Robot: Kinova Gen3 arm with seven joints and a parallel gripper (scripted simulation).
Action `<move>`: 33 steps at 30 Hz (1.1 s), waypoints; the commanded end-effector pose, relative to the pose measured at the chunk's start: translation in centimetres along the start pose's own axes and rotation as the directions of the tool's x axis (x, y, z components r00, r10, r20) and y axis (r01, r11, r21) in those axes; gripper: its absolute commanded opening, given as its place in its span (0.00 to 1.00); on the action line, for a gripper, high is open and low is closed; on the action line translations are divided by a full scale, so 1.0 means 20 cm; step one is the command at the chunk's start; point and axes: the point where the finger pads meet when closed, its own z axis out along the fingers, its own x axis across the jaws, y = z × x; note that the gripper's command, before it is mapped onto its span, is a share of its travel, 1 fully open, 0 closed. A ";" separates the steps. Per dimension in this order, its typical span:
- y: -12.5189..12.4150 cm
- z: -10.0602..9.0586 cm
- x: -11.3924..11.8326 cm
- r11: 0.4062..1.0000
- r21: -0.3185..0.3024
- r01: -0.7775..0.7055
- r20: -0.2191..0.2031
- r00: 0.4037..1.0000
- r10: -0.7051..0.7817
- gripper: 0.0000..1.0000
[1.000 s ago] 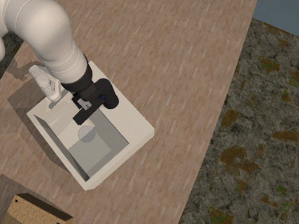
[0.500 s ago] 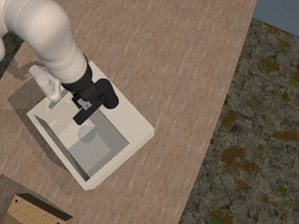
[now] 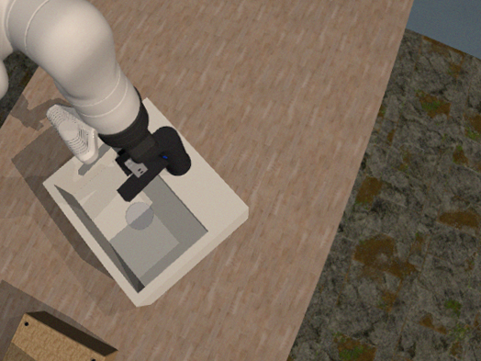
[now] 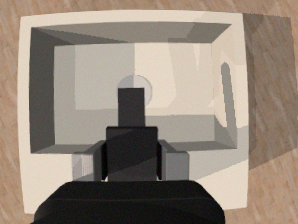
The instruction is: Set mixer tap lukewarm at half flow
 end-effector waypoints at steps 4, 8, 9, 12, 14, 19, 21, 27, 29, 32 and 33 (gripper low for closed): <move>0.01 0.00 0.01 1.000 -0.006 0.004 -0.007 1.000 -0.004 0.00; 0.01 0.00 0.01 1.000 -0.006 0.004 -0.007 1.000 -0.004 0.00; 0.01 0.00 0.01 1.000 -0.006 0.004 -0.007 1.000 -0.004 0.00; 0.01 0.00 0.01 1.000 -0.006 0.004 -0.007 1.000 -0.004 0.00; 0.01 0.00 0.01 1.000 -0.006 0.004 -0.007 1.000 -0.004 0.00; 0.01 0.00 0.01 1.000 -0.006 0.004 -0.007 1.000 -0.004 0.00; 0.01 0.00 0.01 1.000 -0.006 0.004 -0.007 1.000 -0.004 0.00; 0.01 -0.02 0.01 1.000 -0.004 0.004 -0.006 1.000 -0.004 0.00; 0.02 -0.02 0.01 1.000 -0.005 0.004 -0.007 1.000 -0.004 0.00; 0.02 -0.02 0.01 1.000 -0.006 0.004 -0.007 1.000 -0.004 0.00; 0.02 -0.02 0.01 1.000 -0.006 0.004 -0.007 1.000 -0.004 0.00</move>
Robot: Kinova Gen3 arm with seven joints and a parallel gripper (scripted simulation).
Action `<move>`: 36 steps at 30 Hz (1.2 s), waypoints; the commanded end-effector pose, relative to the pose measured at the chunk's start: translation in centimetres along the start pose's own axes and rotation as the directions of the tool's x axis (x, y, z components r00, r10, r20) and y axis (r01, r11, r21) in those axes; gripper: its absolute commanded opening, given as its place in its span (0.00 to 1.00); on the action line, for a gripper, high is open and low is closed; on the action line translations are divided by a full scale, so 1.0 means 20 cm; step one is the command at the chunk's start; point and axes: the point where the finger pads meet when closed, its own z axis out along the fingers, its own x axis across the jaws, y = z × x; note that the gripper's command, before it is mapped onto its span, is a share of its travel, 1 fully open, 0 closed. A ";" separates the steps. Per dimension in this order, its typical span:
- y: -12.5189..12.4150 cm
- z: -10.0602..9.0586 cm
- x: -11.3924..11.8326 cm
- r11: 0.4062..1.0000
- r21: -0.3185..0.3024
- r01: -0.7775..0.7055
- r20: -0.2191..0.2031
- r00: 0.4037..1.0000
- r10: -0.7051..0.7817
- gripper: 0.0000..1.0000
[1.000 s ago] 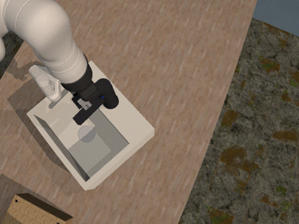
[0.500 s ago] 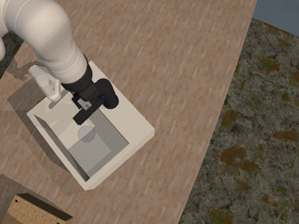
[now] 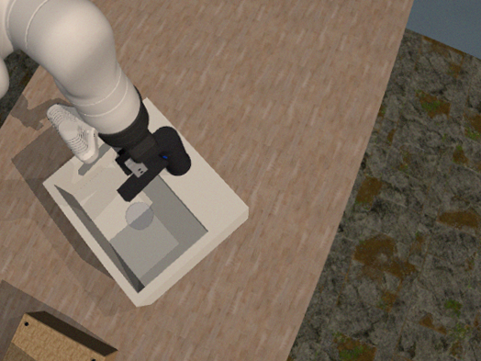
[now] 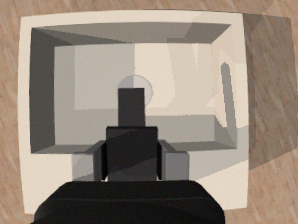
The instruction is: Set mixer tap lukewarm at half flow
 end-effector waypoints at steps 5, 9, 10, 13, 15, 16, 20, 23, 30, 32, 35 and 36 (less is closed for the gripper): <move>0.02 -0.02 0.01 1.000 -0.008 0.004 -0.008 1.000 -0.004 0.00; 0.02 -0.02 0.01 1.000 -0.008 0.004 -0.008 1.000 -0.004 0.00; 0.02 -0.02 0.01 1.000 -0.008 0.004 -0.008 1.000 -0.004 0.00; 0.02 -0.02 0.01 1.000 -0.008 0.004 -0.008 1.000 -0.004 0.00; 0.02 -0.02 0.01 1.000 -0.008 0.004 -0.008 1.000 -0.004 0.00; 0.02 -0.02 0.01 1.000 -0.008 0.004 -0.008 1.000 -0.004 0.00; 0.02 -0.02 0.01 1.000 -0.008 0.004 -0.008 1.000 -0.004 0.00; 0.02 -0.02 0.01 1.000 -0.008 0.004 -0.008 1.000 -0.004 0.00; 0.02 -0.02 0.01 1.000 -0.006 0.004 -0.007 1.000 -0.004 0.00; 0.02 -0.03 0.01 1.000 -0.005 0.004 -0.007 1.000 -0.004 0.00; 0.02 -0.03 0.01 1.000 -0.008 0.004 -0.008 1.000 -0.004 0.00; 0.02 -0.03 0.01 1.000 -0.008 0.004 -0.008 1.000 -0.004 0.00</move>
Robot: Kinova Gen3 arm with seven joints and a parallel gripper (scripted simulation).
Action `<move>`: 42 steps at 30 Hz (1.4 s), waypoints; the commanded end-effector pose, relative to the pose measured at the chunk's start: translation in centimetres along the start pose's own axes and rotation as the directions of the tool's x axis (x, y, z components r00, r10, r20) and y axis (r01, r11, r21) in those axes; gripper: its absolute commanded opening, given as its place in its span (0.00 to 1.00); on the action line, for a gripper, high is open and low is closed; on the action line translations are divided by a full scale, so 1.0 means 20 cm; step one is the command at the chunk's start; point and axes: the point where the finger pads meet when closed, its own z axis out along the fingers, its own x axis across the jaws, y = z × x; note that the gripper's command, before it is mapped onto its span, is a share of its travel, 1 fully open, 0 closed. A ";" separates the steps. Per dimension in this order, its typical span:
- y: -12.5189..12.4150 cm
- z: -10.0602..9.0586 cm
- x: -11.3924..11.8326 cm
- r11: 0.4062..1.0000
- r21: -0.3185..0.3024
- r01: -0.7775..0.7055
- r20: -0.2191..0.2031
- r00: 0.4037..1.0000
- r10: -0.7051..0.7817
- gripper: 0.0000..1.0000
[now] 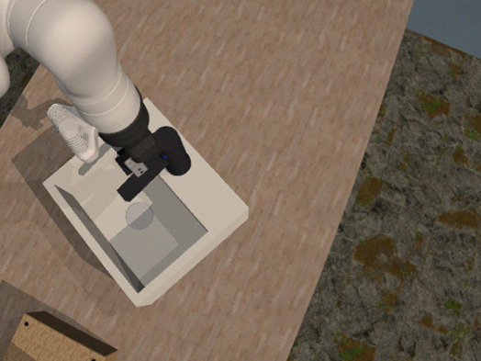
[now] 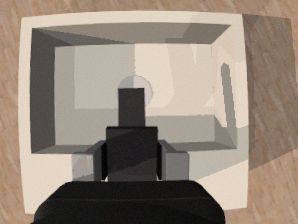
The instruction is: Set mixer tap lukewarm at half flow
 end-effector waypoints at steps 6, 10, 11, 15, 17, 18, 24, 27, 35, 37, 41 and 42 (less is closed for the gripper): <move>0.02 -0.02 0.01 1.000 -0.011 0.004 -0.009 1.000 -0.004 0.00; 0.02 -0.02 0.01 1.000 -0.011 0.004 -0.009 1.000 -0.004 0.00; 0.02 -0.02 0.01 1.000 -0.011 0.004 -0.009 1.000 -0.004 0.00; 0.02 -0.02 0.01 1.000 -0.011 0.004 -0.009 1.000 -0.004 0.00; 0.02 -0.02 0.01 1.000 -0.011 0.004 -0.009 1.000 -0.004 0.00; 0.02 -0.02 0.01 1.000 -0.011 0.004 -0.009 1.000 -0.004 0.00; 0.02 -0.02 0.01 1.000 -0.011 0.004 -0.009 1.000 -0.004 0.00; 0.02 -0.02 0.01 1.000 -0.011 0.004 -0.009 1.000 -0.004 0.00; 0.02 -0.02 0.01 1.000 -0.011 0.004 -0.009 1.000 -0.004 1.00; 0.02 -0.02 0.01 1.000 -0.011 0.004 -0.009 1.000 -0.004 1.00; 0.02 -0.02 0.01 1.000 -0.011 0.004 -0.009 1.000 -0.004 1.00; 0.02 -0.02 0.01 1.000 -0.011 0.004 -0.009 1.000 -0.004 1.00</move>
